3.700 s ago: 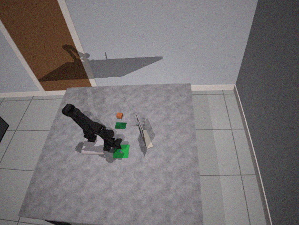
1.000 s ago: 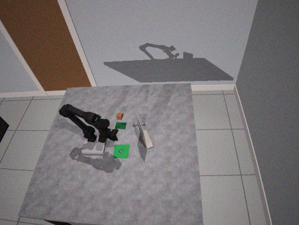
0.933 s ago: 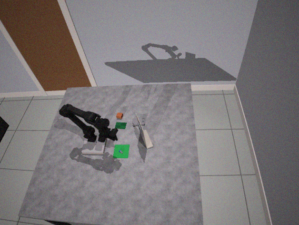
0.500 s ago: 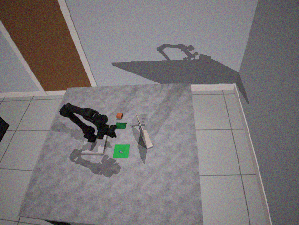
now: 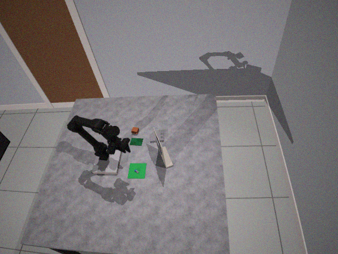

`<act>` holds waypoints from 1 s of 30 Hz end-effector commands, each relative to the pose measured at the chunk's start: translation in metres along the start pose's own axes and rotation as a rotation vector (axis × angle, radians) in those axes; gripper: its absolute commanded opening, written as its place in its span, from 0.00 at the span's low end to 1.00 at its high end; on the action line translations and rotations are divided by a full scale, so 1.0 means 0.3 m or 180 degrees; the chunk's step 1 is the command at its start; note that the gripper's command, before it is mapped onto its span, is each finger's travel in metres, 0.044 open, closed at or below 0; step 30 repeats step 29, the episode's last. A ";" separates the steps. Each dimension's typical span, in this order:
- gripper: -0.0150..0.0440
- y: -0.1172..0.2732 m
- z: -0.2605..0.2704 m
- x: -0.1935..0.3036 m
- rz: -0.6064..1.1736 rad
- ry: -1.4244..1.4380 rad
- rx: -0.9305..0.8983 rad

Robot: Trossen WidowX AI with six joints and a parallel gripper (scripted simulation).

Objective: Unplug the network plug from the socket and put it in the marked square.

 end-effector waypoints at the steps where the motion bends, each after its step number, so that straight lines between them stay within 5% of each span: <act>1: 0.83 -0.002 0.001 -0.002 -0.0009 -0.0010 0.0033; 5: 1.00 -0.002 0.001 -0.002 -0.0009 -0.0010 0.0033; 30: 1.00 -0.002 0.001 -0.002 -0.0009 -0.0010 0.0033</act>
Point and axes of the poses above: the point midway between the two fingers, 35 mm back from their tips, its own y axis back along the fingers, its own z axis across the jaws, x = y × z, the point moved 2 cm from there along y, back along the fingers, and after that the axes turned 13 degrees about y, right-handed, at the moved point
